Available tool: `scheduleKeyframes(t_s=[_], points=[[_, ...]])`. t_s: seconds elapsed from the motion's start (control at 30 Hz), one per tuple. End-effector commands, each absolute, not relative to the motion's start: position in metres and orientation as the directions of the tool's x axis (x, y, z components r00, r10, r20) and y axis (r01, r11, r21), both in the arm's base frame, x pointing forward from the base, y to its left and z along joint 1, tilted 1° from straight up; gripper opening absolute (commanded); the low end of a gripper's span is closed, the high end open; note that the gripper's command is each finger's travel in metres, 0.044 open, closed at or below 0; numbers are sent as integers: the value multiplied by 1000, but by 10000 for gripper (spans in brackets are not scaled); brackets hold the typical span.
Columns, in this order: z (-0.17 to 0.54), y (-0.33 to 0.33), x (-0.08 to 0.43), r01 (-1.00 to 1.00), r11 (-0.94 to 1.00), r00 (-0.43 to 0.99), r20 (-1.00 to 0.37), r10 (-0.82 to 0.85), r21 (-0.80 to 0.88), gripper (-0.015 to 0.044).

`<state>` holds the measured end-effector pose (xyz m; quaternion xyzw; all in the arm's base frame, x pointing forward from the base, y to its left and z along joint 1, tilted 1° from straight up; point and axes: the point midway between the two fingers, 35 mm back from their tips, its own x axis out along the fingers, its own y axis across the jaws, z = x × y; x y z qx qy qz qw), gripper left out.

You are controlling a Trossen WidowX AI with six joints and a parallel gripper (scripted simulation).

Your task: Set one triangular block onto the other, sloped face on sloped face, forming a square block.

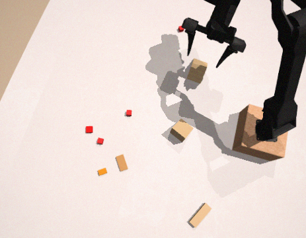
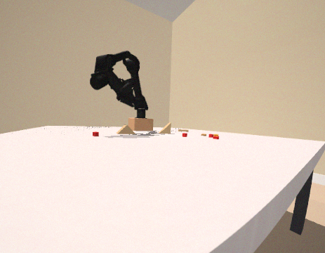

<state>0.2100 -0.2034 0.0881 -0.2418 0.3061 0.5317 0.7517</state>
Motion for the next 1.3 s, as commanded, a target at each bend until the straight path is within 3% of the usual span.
scheduleKeyframes(t_s=[0.0,0.13,0.3,0.43,0.6,1.0,1.27], points=[[82,-197,210,-957,290,191,-744,640,4,440],[51,-169,207,-957,189,-106,-871,480,220,440],[26,-152,206,-914,206,-337,-937,96,350,440],[20,-145,212,-919,274,-356,-896,-265,284,440],[29,-132,228,-959,282,-199,-738,-645,12,440],[30,-131,230,-962,272,-166,-708,-686,-38,440],[-12,-170,226,-957,285,-167,-716,-677,-46,440]])
